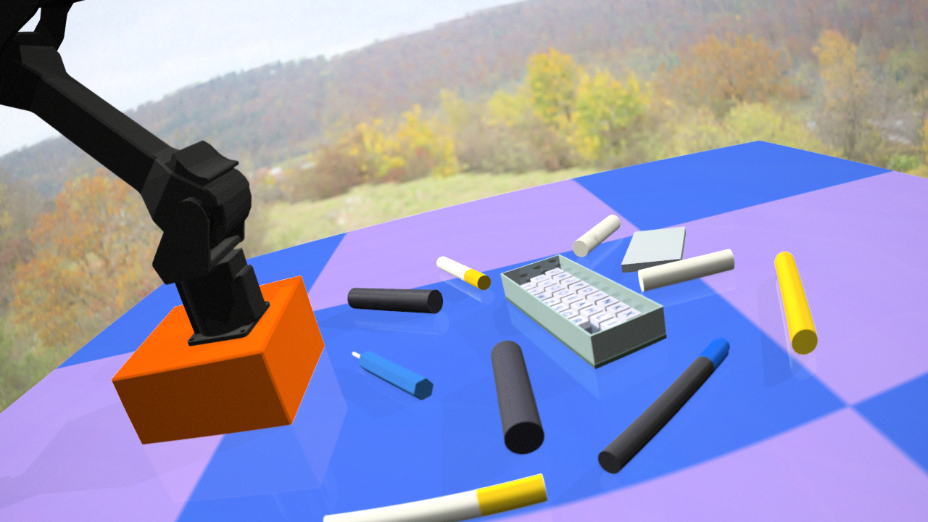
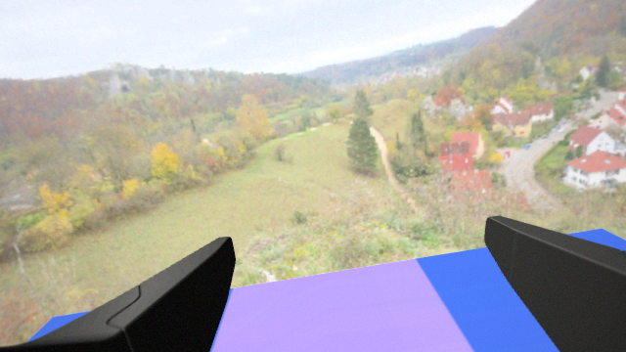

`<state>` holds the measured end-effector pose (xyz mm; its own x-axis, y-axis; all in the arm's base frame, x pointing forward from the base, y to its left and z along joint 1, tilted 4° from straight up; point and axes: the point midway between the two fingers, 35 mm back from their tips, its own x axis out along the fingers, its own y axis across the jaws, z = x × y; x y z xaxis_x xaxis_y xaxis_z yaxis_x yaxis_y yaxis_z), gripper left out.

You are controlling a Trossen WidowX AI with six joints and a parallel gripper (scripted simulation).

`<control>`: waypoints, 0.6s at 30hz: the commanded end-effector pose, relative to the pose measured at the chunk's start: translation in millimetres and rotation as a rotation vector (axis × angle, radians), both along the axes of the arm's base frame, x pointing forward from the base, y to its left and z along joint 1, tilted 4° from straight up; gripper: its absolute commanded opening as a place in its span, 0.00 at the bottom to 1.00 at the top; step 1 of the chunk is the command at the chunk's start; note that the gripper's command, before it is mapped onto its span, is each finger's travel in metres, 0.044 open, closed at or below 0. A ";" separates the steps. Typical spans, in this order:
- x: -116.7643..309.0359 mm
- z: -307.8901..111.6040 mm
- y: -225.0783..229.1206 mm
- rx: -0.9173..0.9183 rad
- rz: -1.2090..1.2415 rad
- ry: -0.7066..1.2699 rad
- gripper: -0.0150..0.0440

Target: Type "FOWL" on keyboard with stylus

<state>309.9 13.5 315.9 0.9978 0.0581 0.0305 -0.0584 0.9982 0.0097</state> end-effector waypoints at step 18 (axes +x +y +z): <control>19.4 -222.9 81.8 -0.155 0.157 1.034 0.25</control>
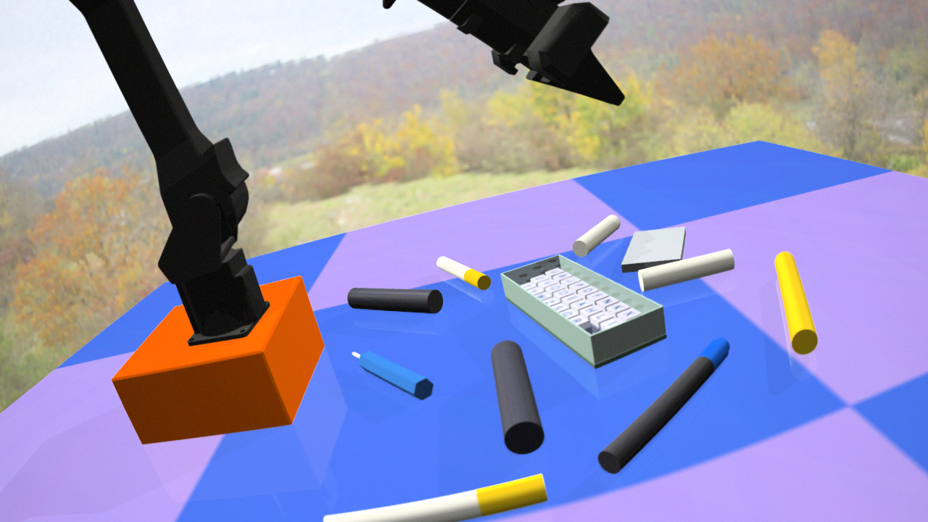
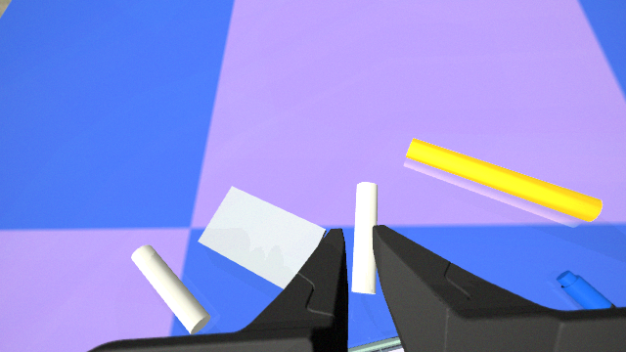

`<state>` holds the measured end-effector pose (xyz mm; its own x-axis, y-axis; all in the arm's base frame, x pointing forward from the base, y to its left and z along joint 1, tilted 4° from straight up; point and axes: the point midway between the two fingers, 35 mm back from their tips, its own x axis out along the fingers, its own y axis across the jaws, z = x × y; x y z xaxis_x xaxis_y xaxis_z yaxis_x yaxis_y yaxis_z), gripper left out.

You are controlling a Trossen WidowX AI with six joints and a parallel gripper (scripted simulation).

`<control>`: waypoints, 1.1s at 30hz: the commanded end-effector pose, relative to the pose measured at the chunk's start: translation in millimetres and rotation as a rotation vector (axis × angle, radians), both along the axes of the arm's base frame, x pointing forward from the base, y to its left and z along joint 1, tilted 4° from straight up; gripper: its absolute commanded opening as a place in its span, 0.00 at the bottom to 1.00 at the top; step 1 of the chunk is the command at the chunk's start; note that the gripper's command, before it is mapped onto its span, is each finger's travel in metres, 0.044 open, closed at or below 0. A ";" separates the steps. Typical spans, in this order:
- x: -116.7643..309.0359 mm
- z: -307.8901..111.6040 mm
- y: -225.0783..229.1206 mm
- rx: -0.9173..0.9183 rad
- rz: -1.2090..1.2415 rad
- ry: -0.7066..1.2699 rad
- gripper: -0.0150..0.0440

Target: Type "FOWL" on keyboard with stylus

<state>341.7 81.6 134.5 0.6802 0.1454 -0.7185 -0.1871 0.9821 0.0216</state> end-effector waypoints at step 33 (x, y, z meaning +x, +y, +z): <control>-48.6 -123.2 -28.5 -0.284 0.139 0.706 0.25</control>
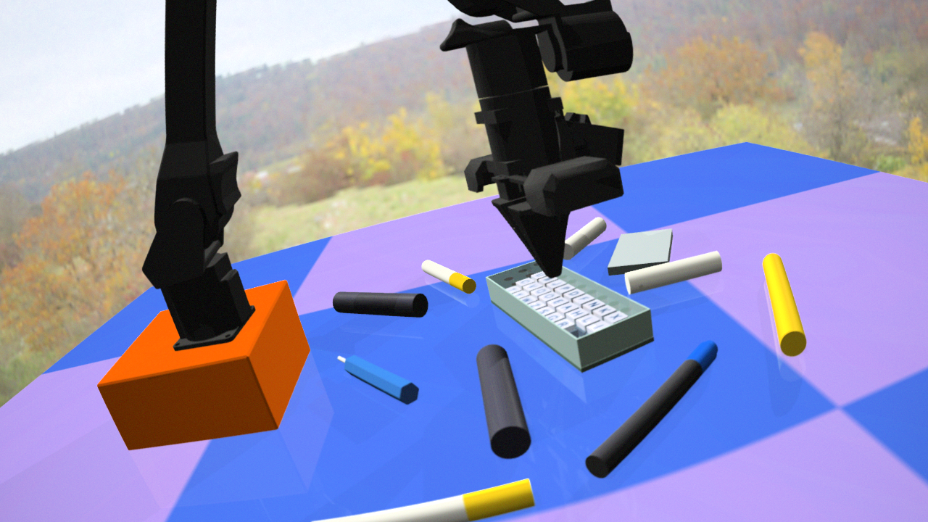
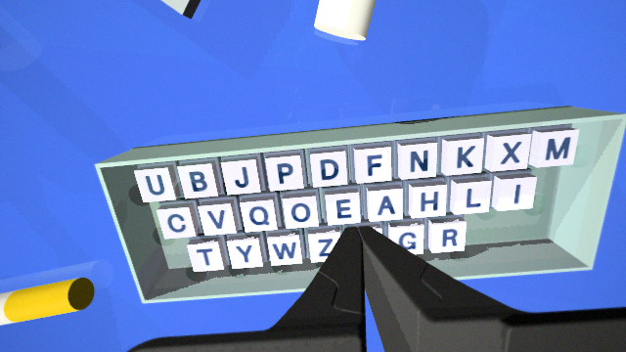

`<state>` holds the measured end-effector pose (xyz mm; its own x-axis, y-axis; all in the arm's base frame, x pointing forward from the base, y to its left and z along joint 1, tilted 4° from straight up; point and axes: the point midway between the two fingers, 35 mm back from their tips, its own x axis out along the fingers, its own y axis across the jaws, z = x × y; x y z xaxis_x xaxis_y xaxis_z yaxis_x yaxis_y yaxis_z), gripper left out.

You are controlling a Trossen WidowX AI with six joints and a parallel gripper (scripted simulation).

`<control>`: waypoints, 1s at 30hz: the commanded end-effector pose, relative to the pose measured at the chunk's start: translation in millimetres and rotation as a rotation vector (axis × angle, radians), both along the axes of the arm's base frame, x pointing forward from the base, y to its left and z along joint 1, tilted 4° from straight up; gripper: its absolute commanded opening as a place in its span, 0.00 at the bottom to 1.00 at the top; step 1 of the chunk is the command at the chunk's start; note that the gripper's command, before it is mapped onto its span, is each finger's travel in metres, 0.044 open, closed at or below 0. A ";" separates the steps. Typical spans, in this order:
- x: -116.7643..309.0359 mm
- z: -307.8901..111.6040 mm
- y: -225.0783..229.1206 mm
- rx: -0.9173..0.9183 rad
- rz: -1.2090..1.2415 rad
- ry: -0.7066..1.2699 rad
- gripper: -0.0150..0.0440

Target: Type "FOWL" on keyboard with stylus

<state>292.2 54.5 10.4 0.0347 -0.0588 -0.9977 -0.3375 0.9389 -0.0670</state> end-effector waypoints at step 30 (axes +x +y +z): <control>-13.9 2.9 -46.3 -0.003 0.008 0.000 0.25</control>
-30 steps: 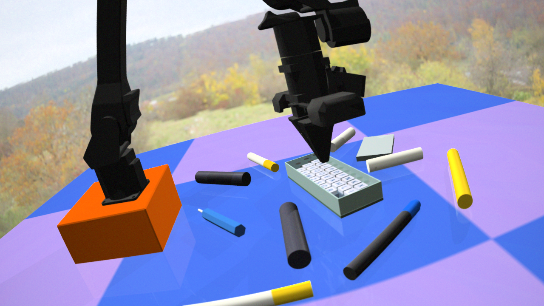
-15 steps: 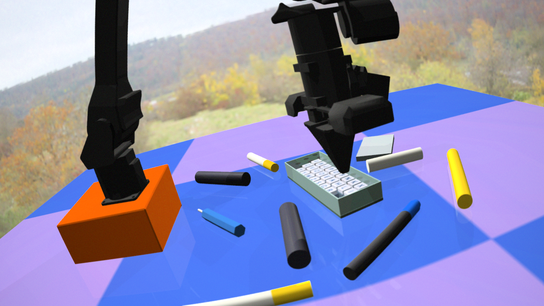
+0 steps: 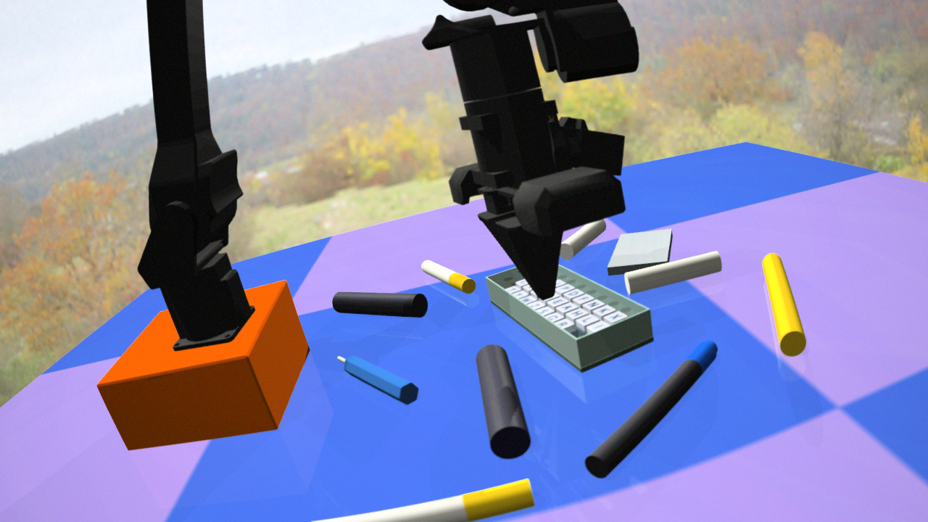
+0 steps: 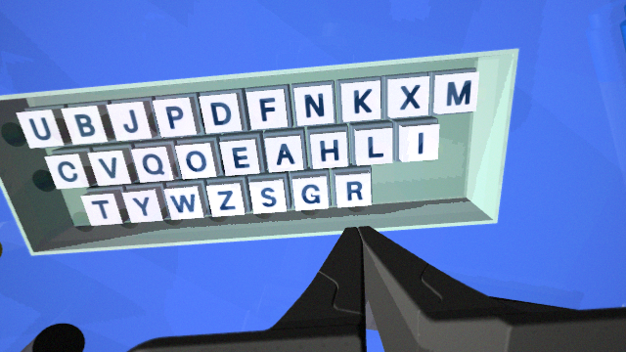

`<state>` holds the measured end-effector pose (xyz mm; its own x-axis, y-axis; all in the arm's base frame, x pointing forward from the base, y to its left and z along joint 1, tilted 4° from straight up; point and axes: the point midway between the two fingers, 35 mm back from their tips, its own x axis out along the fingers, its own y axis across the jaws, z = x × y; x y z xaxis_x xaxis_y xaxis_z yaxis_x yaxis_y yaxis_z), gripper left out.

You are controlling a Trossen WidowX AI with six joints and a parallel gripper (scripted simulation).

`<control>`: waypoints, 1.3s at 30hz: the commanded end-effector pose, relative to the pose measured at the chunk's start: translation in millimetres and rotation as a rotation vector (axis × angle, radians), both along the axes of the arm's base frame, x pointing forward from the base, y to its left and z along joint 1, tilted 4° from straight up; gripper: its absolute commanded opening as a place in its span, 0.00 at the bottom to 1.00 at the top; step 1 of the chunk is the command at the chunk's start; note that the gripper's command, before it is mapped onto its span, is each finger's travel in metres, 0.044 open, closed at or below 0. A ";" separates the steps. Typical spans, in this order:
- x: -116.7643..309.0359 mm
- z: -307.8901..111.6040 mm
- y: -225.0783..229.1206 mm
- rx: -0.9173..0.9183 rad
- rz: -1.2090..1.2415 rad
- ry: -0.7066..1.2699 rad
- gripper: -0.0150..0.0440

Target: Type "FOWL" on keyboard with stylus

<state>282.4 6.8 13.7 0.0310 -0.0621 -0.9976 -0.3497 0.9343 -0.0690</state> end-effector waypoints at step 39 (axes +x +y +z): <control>-28.3 48.9 74.5 0.011 -0.003 -0.014 0.25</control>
<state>253.9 81.6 64.0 0.0441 -0.0514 -0.9977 -0.3471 0.9357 -0.0635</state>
